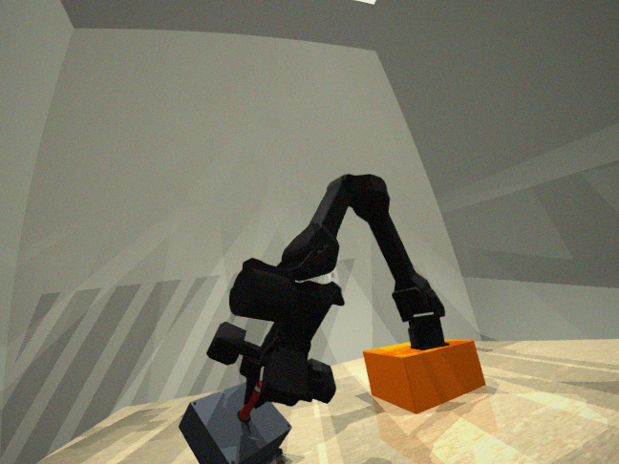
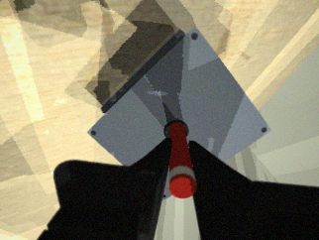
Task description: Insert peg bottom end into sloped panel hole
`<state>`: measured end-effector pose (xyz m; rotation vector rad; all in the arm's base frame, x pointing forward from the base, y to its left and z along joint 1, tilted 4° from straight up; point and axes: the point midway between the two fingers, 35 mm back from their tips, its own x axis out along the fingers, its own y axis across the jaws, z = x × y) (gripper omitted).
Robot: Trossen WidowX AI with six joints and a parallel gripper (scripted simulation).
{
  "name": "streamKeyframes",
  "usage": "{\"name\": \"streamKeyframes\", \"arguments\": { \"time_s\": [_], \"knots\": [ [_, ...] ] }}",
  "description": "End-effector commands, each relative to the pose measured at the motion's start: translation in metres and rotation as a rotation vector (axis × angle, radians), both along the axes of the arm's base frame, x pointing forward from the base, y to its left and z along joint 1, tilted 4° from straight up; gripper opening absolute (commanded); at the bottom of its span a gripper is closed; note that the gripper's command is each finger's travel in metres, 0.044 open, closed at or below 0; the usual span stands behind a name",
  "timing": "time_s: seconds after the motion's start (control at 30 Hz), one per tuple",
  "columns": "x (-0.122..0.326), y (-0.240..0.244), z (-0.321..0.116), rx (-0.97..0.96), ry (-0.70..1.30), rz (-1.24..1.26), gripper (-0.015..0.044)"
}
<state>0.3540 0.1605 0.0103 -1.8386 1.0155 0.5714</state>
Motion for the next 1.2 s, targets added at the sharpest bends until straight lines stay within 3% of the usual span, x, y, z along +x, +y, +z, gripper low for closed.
{"name": "streamKeyframes", "arguments": {
  "time_s": [0.0, 1.03, 1.17],
  "knots": [
    [0.0008, -0.0025, -0.0027, -0.004, 0.004, 0.000, 0.0000],
    [0.0056, -0.0050, -0.0081, 0.001, -0.002, -0.002, 0.0000],
    [0.0056, -0.0050, -0.0081, 0.001, -0.002, -0.002, 0.0105]
  ]
}}
